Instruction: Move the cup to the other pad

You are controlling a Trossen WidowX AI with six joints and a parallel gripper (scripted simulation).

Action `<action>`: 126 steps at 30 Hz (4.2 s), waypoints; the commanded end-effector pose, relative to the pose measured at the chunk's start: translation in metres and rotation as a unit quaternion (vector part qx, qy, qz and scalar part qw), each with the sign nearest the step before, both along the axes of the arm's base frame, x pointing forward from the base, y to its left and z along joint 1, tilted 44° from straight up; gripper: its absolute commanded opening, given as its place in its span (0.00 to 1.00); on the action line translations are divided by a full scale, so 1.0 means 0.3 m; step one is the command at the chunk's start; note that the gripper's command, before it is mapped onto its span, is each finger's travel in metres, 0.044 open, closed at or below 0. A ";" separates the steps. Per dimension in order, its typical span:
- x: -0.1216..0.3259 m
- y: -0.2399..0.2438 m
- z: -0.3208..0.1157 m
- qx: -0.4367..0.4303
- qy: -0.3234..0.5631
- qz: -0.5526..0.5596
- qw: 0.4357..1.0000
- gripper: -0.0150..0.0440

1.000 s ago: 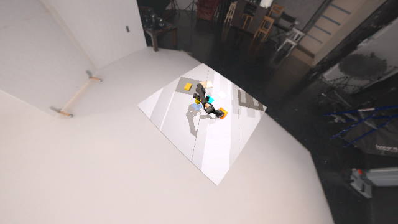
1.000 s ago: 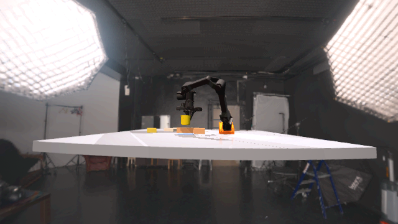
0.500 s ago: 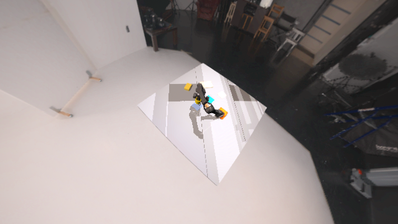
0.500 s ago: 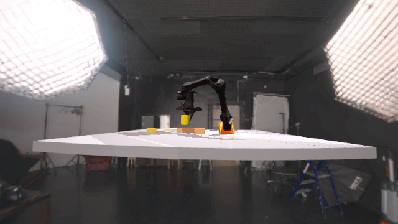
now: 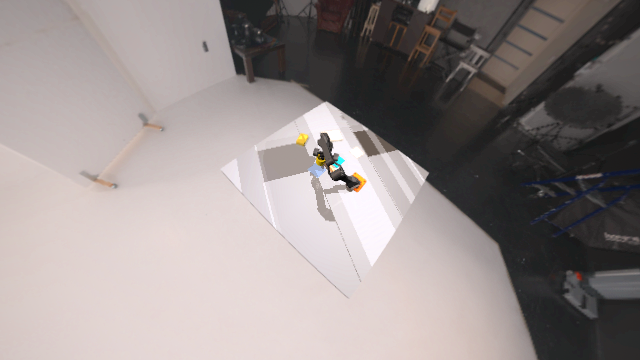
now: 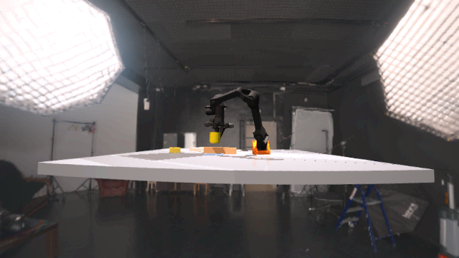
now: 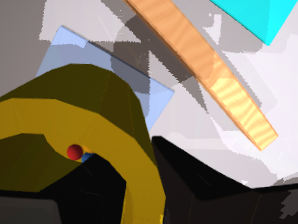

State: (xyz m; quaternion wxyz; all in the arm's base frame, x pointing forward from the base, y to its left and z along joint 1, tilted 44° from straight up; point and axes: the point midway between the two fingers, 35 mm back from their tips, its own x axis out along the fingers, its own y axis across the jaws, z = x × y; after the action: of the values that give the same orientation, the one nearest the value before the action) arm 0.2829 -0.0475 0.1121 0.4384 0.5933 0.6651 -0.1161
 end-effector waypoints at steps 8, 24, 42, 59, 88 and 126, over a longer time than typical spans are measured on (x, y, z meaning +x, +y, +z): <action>-0.035 -0.071 -0.070 0.000 0.003 0.003 1.000 0.25; -0.084 -0.178 -0.168 -0.001 0.003 0.003 1.000 0.25; -0.150 -0.300 -0.288 -0.003 0.003 0.003 1.000 0.25; -0.202 -0.379 -0.378 -0.004 0.004 0.003 1.000 0.25; -0.188 -0.298 -0.469 -0.003 0.003 0.003 1.000 0.25; -0.182 -0.242 -0.530 -0.006 0.001 0.006 1.000 0.34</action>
State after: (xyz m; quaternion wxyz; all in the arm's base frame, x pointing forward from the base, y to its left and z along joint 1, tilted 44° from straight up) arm 0.2283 -0.1199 -0.0471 0.4418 0.5872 0.6679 -0.1181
